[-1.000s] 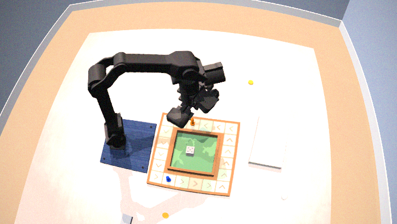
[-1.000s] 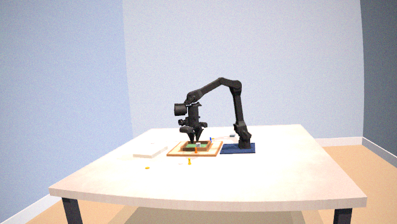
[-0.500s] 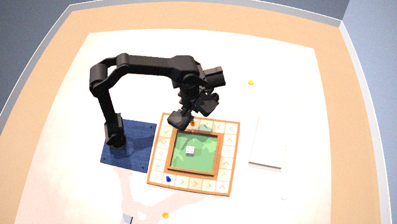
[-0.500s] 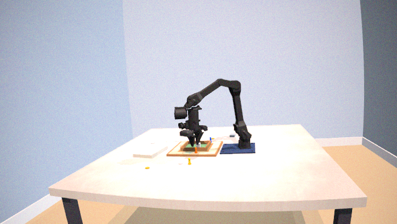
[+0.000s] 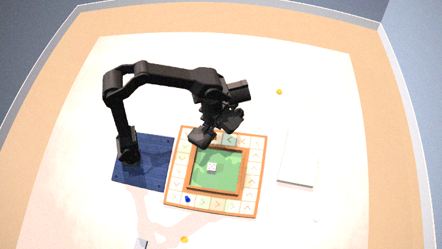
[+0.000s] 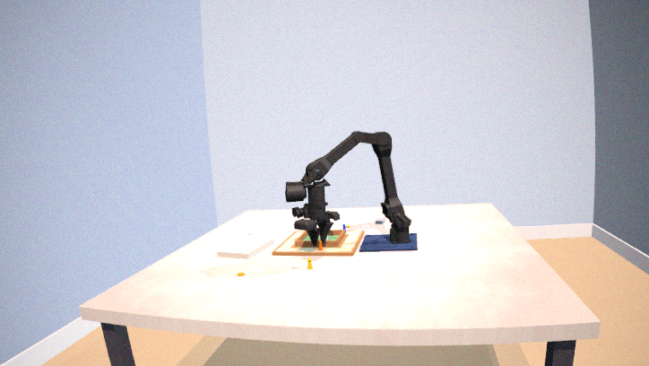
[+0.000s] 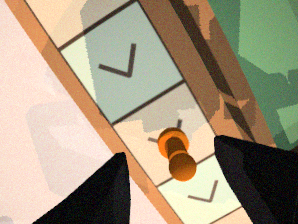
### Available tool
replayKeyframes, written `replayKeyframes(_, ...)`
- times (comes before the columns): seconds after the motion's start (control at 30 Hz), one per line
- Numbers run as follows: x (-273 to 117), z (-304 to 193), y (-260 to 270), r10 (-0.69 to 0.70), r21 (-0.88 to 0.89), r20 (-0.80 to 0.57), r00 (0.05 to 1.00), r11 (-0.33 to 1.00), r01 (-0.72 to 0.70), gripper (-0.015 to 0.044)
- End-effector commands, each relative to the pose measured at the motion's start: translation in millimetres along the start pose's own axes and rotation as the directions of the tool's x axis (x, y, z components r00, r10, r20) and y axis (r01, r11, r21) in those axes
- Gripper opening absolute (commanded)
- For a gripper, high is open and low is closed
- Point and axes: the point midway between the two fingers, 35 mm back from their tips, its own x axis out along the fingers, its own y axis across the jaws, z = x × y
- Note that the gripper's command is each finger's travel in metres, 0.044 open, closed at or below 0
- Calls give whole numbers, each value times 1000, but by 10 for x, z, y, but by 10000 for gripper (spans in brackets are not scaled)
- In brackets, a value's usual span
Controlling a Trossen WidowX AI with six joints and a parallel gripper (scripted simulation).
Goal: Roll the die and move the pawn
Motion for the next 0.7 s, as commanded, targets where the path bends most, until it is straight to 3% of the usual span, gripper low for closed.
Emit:
replayKeyframes(0.0,109,-24,-27,-17,1,-16,1000,1000,17,200)
replayKeyframes(0.1,112,-24,-27,-17,1,-16,1000,1000,17,200)
replayKeyframes(0.27,112,-24,-27,-17,1,-16,1000,1000,17,69)
replayKeyframes(0.67,81,-18,-21,-17,1,-15,1000,1000,17,0)
